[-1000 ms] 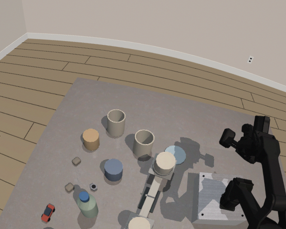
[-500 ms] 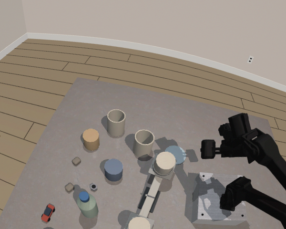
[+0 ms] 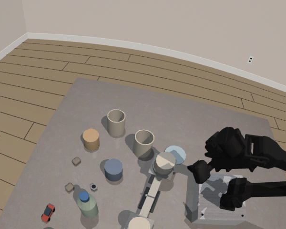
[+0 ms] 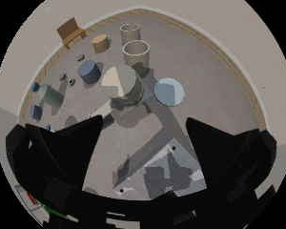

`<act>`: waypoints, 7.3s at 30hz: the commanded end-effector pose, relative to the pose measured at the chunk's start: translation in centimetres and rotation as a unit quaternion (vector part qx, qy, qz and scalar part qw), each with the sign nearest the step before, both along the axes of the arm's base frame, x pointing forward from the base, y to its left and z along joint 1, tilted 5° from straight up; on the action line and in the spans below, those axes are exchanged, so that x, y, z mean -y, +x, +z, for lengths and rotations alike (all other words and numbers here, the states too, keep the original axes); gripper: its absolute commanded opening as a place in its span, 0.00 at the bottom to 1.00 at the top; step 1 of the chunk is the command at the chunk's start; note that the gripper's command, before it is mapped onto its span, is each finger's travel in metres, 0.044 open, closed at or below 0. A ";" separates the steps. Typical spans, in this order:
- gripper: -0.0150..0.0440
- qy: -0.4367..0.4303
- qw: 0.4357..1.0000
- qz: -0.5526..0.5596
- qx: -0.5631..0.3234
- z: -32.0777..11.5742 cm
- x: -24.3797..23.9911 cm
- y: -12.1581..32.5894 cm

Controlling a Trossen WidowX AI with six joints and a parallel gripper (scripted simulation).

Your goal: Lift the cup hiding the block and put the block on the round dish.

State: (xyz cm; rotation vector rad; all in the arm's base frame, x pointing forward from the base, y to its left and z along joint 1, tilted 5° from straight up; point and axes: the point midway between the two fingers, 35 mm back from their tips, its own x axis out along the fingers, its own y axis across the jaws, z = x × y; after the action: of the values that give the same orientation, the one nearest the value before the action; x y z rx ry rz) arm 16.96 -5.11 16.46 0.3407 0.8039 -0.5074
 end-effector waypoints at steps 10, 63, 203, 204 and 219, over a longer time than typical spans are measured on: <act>1.00 -0.049 0.979 0.194 0.036 2.5 -7.1 0.2; 1.00 -0.255 0.562 0.750 -0.240 -1.7 -21.9 10.0; 0.25 -0.241 0.447 0.823 -0.254 -4.4 -24.2 12.9; 0.25 -0.241 0.447 0.823 -0.254 -4.3 -24.1 12.9; 0.25 -0.241 0.447 0.823 -0.254 -2.4 -24.0 12.6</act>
State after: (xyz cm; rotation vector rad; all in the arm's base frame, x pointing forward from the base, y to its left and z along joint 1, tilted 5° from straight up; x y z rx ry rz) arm 29.57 18.85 13.59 -1.2373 1.1234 1.1409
